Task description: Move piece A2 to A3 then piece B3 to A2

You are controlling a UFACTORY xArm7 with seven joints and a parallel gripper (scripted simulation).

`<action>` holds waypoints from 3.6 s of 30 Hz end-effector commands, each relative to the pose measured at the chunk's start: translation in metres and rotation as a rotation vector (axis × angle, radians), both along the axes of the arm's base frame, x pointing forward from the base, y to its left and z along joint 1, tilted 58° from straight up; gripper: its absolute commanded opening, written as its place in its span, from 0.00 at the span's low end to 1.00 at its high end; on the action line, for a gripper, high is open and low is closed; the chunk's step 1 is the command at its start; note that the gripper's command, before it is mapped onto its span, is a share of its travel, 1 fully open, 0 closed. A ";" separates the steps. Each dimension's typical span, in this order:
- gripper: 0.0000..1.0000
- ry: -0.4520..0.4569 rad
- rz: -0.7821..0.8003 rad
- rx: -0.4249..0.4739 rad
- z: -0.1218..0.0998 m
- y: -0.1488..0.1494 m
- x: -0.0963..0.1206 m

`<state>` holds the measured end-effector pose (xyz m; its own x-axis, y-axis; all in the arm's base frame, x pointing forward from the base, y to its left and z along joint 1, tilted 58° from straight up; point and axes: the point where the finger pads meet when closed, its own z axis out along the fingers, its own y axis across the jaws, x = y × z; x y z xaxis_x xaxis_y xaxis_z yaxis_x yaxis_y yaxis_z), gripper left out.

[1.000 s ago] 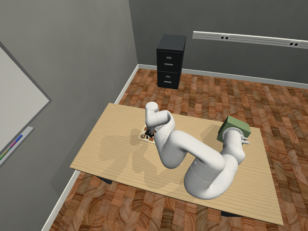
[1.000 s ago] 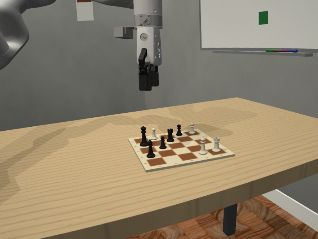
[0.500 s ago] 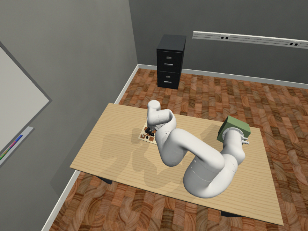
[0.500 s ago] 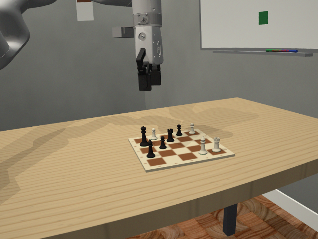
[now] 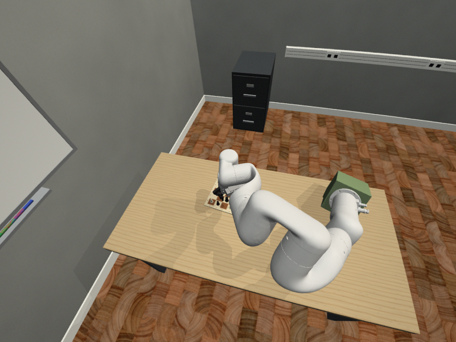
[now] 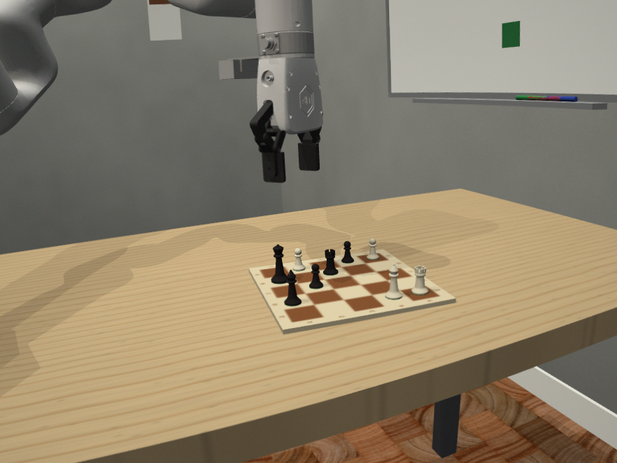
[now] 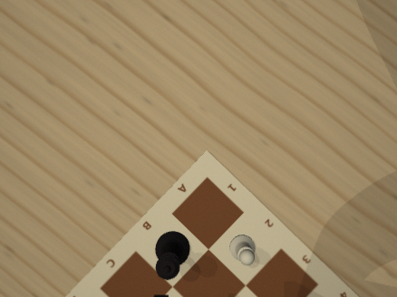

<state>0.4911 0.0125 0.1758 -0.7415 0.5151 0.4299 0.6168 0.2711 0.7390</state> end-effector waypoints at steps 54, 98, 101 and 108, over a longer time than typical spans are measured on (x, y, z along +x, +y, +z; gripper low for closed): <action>0.35 1.074 -0.692 0.340 -0.020 0.029 0.010; 0.35 1.074 -0.692 0.339 -0.039 0.059 0.020; 0.35 1.074 -0.692 0.339 -0.041 0.062 0.021; 0.35 1.074 -0.692 0.339 -0.045 0.067 0.023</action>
<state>0.5118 0.0796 0.1322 0.4178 0.3985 0.8165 0.8712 -0.4306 -0.2356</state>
